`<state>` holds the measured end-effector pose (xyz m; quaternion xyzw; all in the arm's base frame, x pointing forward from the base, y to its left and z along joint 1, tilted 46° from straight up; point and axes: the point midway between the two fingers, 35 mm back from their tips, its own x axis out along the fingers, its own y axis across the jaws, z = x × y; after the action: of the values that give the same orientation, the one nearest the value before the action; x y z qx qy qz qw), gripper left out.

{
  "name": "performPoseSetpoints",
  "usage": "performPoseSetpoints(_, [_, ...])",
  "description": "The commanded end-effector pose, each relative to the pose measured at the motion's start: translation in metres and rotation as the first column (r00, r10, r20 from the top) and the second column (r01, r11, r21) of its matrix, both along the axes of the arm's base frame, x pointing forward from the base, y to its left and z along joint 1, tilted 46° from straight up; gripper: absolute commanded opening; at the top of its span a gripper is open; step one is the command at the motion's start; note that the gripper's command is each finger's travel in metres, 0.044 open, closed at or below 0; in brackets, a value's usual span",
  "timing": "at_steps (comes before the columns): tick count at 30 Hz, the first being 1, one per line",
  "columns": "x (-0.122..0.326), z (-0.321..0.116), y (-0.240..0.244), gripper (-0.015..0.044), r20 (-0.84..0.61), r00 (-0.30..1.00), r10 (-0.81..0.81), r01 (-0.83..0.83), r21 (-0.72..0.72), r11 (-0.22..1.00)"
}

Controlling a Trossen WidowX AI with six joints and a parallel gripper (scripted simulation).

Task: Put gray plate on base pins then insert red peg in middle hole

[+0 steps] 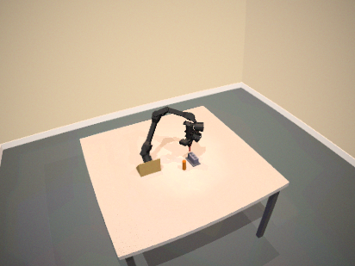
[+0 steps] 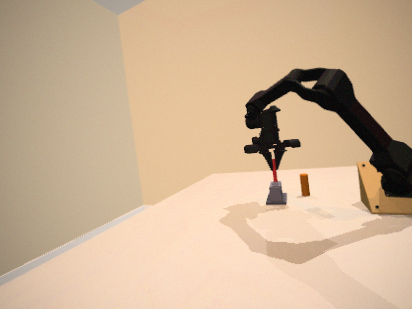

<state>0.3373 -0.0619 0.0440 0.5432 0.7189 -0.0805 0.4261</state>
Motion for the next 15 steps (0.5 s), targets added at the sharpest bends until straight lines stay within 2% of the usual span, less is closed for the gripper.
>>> performPoseSetpoints(1, [0.003, -0.009, -0.008, 0.0, 0.005, 1.0, 0.006, -0.005, -0.003, 1.0])
performPoseSetpoints(15, [0.013, -0.032, -0.024, 0.0, 0.006, 1.0, 0.014, -0.014, 0.004, 1.0])
